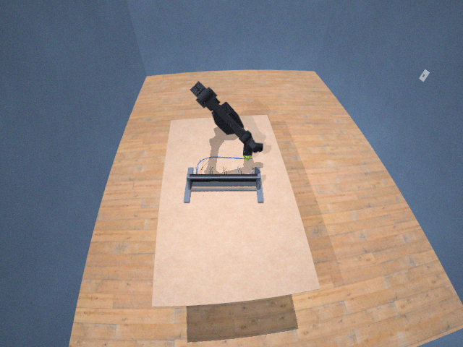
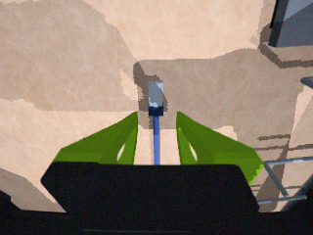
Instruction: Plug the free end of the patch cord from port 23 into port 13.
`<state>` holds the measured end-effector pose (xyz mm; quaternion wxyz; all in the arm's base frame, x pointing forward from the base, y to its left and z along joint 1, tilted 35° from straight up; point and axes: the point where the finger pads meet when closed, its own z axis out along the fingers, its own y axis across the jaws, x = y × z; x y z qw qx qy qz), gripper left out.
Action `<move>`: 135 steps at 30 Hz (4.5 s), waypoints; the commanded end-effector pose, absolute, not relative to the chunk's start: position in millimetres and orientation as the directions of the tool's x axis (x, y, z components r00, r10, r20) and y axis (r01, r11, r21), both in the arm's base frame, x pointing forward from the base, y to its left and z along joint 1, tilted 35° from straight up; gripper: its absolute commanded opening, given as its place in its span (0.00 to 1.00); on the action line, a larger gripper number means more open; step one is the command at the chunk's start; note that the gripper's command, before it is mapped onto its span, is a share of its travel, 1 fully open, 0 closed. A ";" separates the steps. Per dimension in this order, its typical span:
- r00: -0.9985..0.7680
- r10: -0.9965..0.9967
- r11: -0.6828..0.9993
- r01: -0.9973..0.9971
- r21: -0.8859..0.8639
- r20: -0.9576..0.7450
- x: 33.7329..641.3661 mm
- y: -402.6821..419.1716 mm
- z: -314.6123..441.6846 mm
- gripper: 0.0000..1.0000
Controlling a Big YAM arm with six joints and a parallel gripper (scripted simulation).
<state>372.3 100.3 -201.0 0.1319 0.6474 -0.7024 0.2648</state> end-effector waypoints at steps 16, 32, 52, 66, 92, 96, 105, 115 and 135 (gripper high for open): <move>-0.126 -0.837 0.026 -0.981 -0.193 0.532 372.1 90.0 -210.8 0.36; -0.129 -0.838 0.028 -0.980 -0.195 0.531 373.3 89.3 -212.5 0.36; -0.130 -0.836 0.029 -0.981 -0.193 0.532 374.4 87.9 -214.6 0.36; -0.131 -0.836 0.030 -0.981 -0.194 0.532 376.2 88.4 -214.7 0.36; -0.135 -0.838 0.032 -0.979 -0.200 0.528 381.3 91.0 -214.2 0.00; -0.136 -0.839 0.032 -0.979 -0.201 0.528 382.3 91.5 -214.1 0.00; -0.138 -0.839 0.033 -0.979 -0.204 0.526 383.7 92.3 -213.9 0.00; -0.139 -0.839 0.034 -0.978 -0.204 0.526 384.4 92.7 -213.8 0.00; -0.140 -0.839 0.035 -0.978 -0.205 0.525 384.8 93.2 -213.6 0.00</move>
